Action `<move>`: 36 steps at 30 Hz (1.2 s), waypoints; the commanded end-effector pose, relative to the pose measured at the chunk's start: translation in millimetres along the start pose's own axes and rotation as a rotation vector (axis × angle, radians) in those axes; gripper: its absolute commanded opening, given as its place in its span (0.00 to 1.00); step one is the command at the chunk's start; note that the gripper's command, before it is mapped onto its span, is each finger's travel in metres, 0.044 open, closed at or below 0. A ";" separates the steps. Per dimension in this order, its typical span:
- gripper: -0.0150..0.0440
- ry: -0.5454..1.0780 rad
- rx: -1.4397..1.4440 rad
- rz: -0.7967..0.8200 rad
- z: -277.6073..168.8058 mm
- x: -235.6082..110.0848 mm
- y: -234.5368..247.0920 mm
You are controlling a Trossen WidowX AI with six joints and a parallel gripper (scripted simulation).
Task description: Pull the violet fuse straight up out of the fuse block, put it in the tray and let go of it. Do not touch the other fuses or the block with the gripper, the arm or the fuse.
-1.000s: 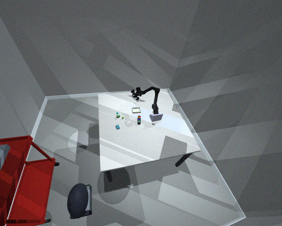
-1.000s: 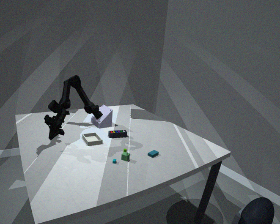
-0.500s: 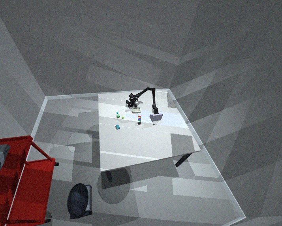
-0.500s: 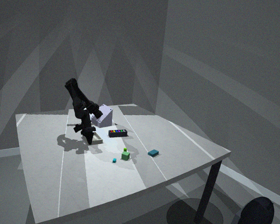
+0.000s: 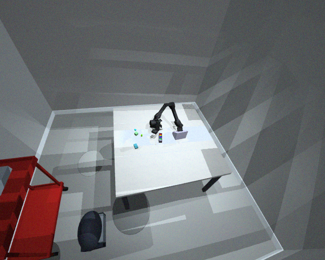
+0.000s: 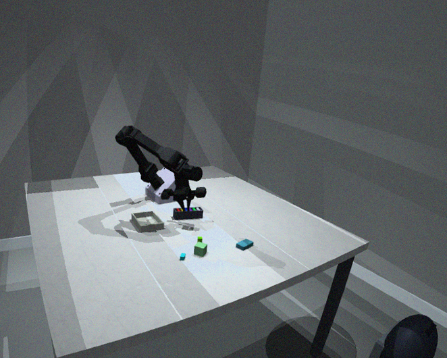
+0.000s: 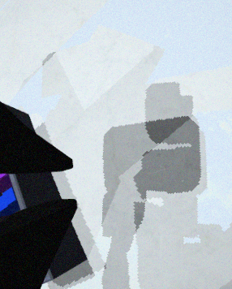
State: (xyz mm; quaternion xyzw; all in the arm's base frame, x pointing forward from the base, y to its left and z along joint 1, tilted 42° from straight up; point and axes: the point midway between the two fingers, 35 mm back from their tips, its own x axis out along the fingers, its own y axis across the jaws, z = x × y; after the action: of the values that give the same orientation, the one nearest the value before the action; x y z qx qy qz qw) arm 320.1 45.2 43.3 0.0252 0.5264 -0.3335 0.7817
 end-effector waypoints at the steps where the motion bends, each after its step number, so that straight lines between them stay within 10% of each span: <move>1: 0.37 0.011 -0.366 -0.151 -57.8 -9.8 12.8; 36: 0.37 0.005 -0.463 -0.194 -73.2 5.8 12.7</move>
State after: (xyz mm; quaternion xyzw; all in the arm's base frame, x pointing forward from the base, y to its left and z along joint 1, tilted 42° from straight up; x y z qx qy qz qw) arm 269.8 84.3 6.2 -0.1992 0.5898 -0.2778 0.7316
